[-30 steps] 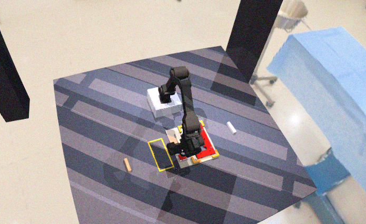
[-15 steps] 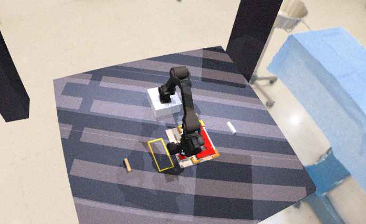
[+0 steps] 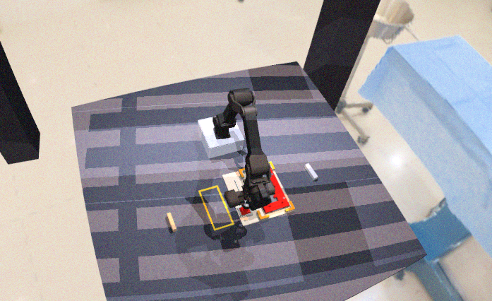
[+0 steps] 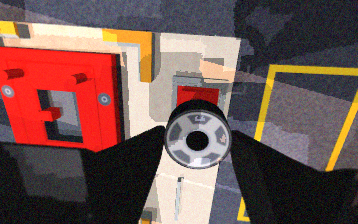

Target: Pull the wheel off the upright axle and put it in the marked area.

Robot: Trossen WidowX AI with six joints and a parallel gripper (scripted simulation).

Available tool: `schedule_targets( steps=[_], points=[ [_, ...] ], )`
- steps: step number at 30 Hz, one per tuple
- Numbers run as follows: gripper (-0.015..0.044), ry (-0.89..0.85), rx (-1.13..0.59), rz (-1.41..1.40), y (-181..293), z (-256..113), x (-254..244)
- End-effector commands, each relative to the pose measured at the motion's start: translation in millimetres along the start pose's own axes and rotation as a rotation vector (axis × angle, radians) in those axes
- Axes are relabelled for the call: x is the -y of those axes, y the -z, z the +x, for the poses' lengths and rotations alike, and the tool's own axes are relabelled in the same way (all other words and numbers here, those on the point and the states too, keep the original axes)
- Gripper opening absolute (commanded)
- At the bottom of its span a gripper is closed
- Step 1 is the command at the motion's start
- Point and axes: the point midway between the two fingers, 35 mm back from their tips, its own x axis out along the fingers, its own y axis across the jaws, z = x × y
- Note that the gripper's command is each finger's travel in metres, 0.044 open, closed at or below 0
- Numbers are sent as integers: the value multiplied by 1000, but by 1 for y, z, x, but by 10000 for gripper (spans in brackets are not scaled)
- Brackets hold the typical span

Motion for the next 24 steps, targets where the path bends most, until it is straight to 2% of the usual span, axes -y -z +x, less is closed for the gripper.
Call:
schedule_targets(
  steps=[1,24],
  points=[
    [0,1,6,2,-1,-4,0],
    [0,1,7,3,-1,-12,0]
  ],
)
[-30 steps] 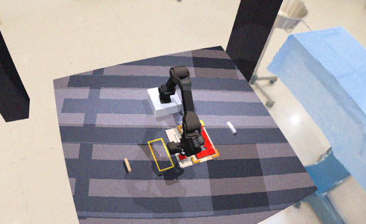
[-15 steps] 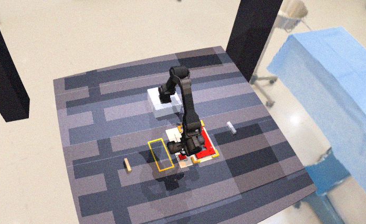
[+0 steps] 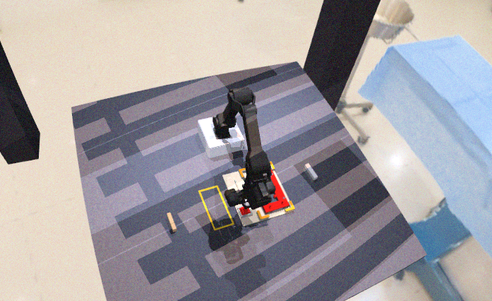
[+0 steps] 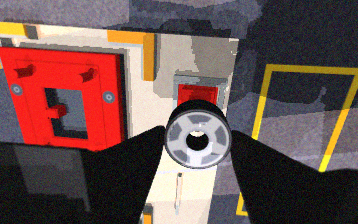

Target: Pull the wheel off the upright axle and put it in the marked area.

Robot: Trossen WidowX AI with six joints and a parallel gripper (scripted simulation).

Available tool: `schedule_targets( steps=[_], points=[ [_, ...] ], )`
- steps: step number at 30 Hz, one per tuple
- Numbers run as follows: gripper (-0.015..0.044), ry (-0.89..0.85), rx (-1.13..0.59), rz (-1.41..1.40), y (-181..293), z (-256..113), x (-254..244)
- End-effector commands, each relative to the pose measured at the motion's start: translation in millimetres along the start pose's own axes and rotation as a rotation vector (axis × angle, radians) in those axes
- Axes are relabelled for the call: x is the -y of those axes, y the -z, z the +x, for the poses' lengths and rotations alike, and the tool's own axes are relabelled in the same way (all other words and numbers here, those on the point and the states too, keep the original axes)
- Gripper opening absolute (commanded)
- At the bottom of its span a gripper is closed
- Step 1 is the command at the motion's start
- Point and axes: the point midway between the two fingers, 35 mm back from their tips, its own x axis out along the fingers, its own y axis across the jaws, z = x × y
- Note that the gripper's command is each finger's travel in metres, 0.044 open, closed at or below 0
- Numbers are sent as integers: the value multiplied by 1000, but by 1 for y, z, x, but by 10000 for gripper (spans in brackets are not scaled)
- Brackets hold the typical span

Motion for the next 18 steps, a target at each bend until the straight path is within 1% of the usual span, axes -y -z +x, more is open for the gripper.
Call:
schedule_targets(
  steps=[1,18],
  points=[
    [0,1,6,3,0,-4,0],
    [0,2,6,4,0,-9,0]
  ],
)
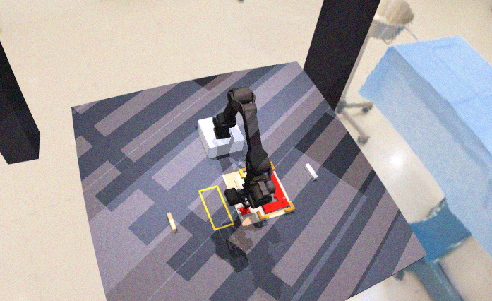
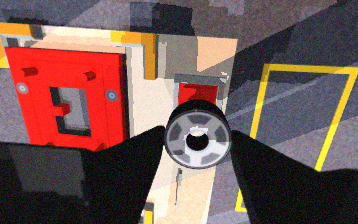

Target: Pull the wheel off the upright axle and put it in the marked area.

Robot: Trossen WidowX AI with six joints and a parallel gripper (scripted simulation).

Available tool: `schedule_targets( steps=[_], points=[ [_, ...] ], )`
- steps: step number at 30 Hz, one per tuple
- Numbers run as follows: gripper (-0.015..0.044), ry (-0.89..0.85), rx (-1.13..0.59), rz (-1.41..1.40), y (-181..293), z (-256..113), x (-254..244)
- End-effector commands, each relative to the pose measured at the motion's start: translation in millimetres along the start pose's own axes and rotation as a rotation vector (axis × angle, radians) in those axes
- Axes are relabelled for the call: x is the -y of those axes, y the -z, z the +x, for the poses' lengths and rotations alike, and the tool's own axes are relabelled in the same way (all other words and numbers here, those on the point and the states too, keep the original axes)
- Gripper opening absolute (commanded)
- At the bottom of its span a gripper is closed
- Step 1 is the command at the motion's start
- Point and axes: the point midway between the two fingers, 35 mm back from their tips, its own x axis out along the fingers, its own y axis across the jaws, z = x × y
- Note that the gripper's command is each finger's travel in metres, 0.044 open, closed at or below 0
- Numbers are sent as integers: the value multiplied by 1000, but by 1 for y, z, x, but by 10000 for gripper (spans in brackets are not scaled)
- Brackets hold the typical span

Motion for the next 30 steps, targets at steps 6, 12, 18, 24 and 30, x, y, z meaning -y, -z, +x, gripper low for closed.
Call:
schedule_targets(
  steps=[6,12,18,24,30],
  points=[
    [0,2,6,4,0,-5,0],
    [0,2,6,5,0,-7,0],
    [0,2,6,5,0,-9,0],
    [0,2,6,5,0,-11,0],
    [0,2,6,6,0,-13,0]
  ],
)
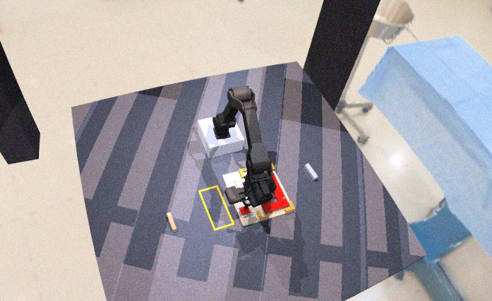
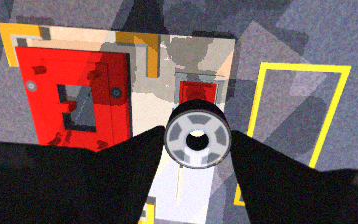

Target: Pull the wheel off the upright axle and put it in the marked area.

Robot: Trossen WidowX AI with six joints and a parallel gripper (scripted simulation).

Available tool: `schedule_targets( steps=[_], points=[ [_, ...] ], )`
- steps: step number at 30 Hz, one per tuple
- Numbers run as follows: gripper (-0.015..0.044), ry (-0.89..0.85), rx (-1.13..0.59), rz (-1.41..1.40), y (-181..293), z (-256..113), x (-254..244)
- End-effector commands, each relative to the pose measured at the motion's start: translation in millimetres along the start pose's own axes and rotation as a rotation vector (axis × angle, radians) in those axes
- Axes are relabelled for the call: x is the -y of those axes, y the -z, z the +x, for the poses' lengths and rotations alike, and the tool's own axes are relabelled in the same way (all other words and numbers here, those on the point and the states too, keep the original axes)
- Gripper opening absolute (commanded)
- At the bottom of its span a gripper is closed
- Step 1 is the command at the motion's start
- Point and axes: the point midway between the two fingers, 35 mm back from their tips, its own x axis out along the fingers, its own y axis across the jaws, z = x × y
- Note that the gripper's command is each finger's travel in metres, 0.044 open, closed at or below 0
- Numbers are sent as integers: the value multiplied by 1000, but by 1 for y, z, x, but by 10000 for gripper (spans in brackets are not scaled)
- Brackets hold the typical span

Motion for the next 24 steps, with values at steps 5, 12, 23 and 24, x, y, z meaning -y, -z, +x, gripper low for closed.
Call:
schedule_targets(
  steps=[5,12,23,24],
  points=[
    [0,2,5,6,0,-8,0],
    [0,-1,-10,0,3,-8,3],
    [0,4,-5,3,22,-13,50],
    [0,5,-4,3,24,-13,54]
  ],
)
